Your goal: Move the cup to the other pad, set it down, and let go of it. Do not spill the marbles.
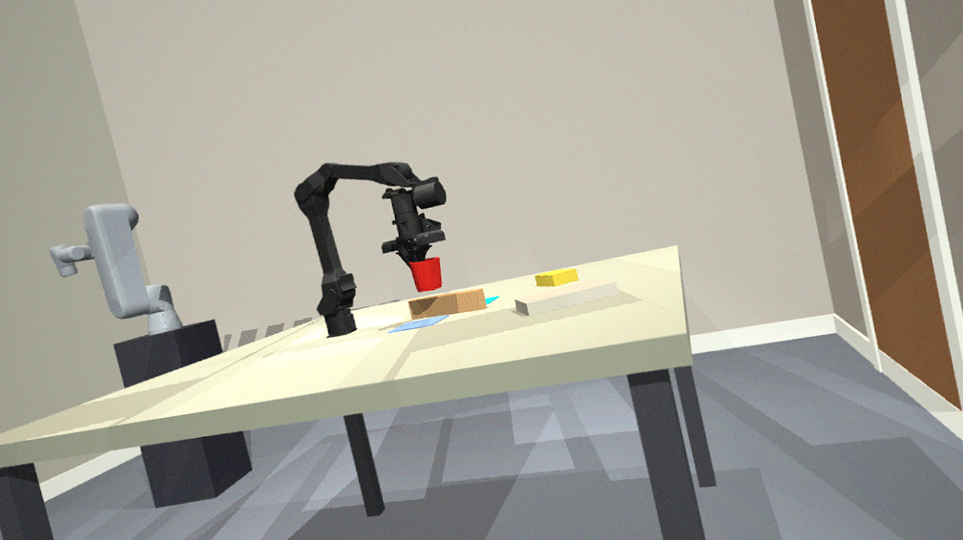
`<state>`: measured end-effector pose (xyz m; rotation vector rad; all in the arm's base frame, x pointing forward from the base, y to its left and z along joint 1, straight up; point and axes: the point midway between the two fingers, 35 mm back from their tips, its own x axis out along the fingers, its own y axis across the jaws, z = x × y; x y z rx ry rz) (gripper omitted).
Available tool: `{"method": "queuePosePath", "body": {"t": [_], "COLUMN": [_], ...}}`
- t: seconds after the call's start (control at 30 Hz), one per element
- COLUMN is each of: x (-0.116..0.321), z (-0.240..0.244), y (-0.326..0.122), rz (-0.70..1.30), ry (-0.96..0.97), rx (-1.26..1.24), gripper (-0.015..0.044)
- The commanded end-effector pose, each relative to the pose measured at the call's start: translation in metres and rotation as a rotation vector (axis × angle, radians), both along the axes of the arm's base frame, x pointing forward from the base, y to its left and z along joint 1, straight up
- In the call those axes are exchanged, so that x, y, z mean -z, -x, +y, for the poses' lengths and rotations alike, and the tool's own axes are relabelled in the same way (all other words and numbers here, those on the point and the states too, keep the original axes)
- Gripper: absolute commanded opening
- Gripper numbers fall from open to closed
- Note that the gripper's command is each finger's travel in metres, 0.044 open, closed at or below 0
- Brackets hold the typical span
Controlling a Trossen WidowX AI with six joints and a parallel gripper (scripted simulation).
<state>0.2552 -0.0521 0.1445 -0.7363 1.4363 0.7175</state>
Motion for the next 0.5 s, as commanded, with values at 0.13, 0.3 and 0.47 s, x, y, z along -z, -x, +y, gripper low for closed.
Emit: {"method": "queuePosePath", "body": {"t": [0.13, 0.3, 0.47], "x": [-0.002, -0.002, -0.002], "z": [0.014, 0.023, 0.033], "y": [-0.009, -0.013, -0.017], "rz": [-0.012, -0.012, -0.012], "ry": [-0.003, -0.004, -0.004], "rx": [0.003, 0.003, 0.003], "gripper": [0.0, 0.0, 0.0]}}
